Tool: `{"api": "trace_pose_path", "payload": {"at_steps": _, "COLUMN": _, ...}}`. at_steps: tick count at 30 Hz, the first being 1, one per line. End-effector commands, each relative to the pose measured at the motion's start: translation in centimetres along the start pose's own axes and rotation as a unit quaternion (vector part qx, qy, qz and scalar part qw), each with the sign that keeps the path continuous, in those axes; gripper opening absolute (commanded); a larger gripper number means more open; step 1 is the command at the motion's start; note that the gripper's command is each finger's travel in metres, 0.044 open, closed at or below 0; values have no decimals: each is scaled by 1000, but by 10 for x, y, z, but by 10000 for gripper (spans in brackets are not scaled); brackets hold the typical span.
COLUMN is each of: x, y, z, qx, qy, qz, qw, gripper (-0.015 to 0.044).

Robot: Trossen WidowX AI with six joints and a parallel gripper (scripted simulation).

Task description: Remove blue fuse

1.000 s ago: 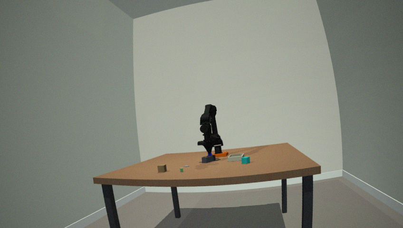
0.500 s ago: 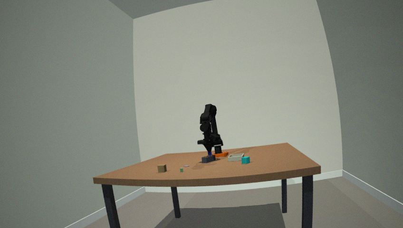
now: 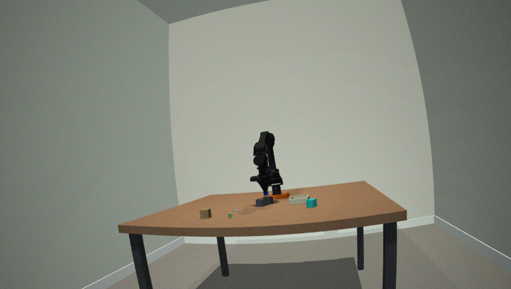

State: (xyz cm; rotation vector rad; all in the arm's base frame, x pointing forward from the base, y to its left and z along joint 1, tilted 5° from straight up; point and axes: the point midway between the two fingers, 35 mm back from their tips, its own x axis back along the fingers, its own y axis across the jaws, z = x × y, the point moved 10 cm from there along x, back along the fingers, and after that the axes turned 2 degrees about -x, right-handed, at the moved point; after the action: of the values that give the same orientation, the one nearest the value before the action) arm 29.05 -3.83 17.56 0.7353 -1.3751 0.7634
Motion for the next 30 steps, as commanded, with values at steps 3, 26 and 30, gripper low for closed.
{"api": "trace_pose_path", "payload": {"at_steps": 3, "x": 8, "y": 0, "z": 0, "qx": -1, "qy": -1, "qz": 0, "qw": 1000, "gripper": 0}}
{"api": "trace_pose_path", "payload": {"at_steps": 26, "x": 26, "y": 12, "z": -59, "qx": 0, "qy": -4, "qz": 0, "qw": 1000, "gripper": 0}}
{"api": "trace_pose_path", "payload": {"at_steps": 30, "x": 27, "y": 20, "z": -82, "qx": 0, "qy": -5, "qz": 0, "qw": 1000, "gripper": 0}}
